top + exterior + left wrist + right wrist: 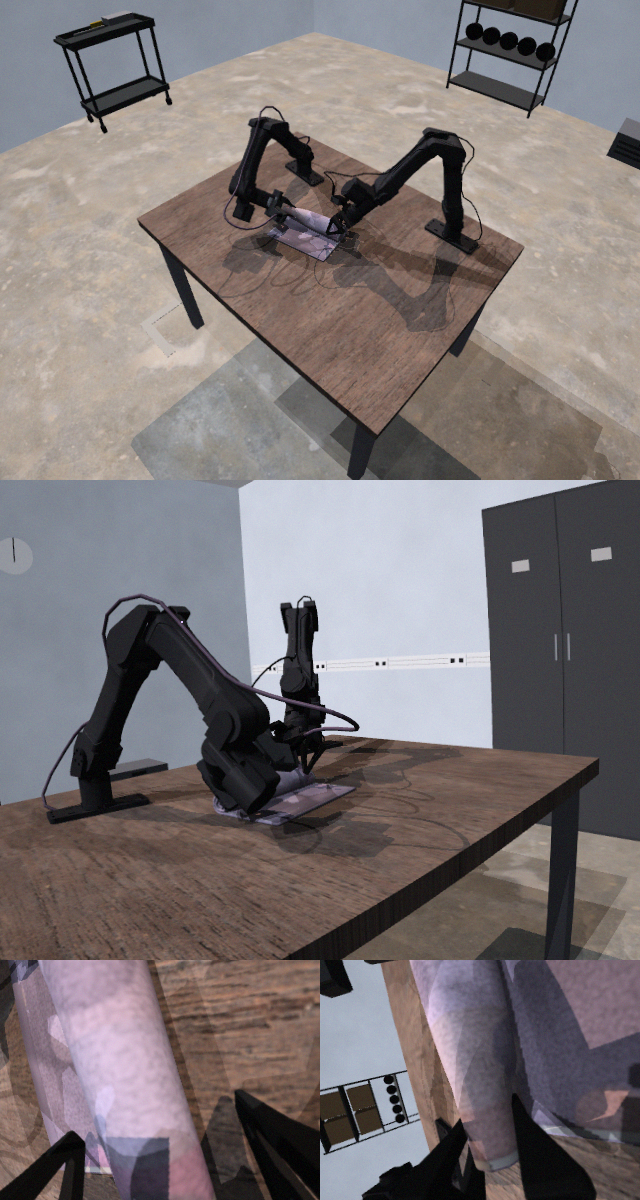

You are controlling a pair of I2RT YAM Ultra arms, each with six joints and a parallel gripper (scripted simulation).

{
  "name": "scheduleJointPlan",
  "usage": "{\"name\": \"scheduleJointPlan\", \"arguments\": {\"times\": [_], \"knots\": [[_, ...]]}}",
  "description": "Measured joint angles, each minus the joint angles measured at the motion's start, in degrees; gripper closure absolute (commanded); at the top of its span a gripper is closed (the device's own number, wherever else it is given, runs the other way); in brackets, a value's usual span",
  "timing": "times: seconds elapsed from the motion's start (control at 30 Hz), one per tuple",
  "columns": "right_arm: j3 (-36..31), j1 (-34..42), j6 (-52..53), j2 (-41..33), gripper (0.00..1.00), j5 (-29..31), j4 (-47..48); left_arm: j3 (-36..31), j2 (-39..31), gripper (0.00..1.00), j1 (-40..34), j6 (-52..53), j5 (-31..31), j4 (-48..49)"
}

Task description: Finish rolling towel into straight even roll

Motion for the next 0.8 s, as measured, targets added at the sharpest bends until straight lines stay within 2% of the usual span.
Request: {"name": "scheduleJointPlan", "arguments": {"times": [0.17, 0.5, 0.57, 0.6, 0.73, 0.8], "knots": [[0.0, 0.0, 0.0, 0.0, 0.69, 0.0, 0.0, -0.4, 0.9, 0.02, 0.0, -0.1, -0.1, 3.2], [0.0, 0.0, 0.0, 0.0, 0.69, 0.0, 0.0, -0.4, 1.6, 0.45, 0.0, -0.1, -0.4, 4.7], [0.0, 0.0, 0.0, 0.0, 0.69, 0.0, 0.0, -0.4, 1.6, 0.45, 0.0, -0.1, -0.4, 4.7], [0.0, 0.0, 0.0, 0.0, 0.69, 0.0, 0.0, -0.4, 1.6, 0.49, 0.0, -0.1, -0.4, 4.8], [0.0, 0.0, 0.0, 0.0, 0.69, 0.0, 0.0, -0.4, 1.6, 0.53, 0.0, -0.1, -0.4, 4.9], [0.0, 0.0, 0.0, 0.0, 0.69, 0.0, 0.0, -0.4, 1.6, 0.62, 0.0, -0.1, -0.4, 4.9]]}}
